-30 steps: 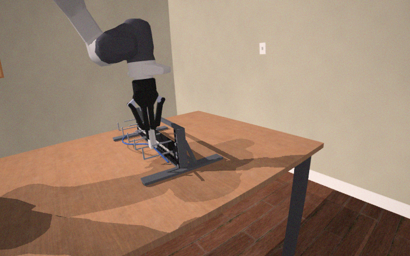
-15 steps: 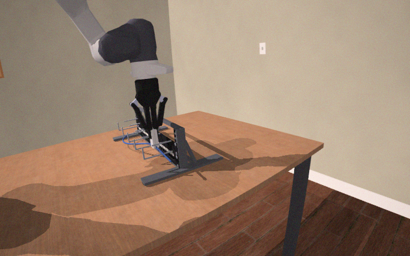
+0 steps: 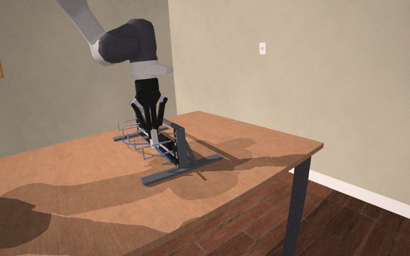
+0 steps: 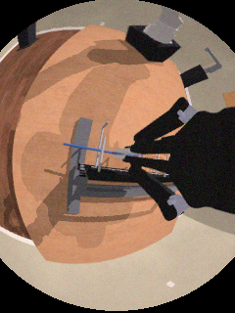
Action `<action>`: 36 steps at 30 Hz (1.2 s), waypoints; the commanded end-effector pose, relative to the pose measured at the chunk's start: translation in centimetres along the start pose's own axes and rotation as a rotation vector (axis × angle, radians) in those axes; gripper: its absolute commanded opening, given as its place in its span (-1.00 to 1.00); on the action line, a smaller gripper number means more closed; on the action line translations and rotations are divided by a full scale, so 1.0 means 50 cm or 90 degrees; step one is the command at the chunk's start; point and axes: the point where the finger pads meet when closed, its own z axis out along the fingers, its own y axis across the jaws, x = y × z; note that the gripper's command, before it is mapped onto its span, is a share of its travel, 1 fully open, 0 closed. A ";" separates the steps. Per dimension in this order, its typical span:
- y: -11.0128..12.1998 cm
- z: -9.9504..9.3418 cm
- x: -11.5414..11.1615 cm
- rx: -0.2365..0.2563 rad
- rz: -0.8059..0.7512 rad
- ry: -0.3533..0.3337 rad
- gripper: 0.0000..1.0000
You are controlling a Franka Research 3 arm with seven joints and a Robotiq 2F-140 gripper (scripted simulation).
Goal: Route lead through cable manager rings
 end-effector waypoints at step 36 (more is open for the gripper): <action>0.001 0.001 0.000 -0.002 -0.002 -0.001 -0.60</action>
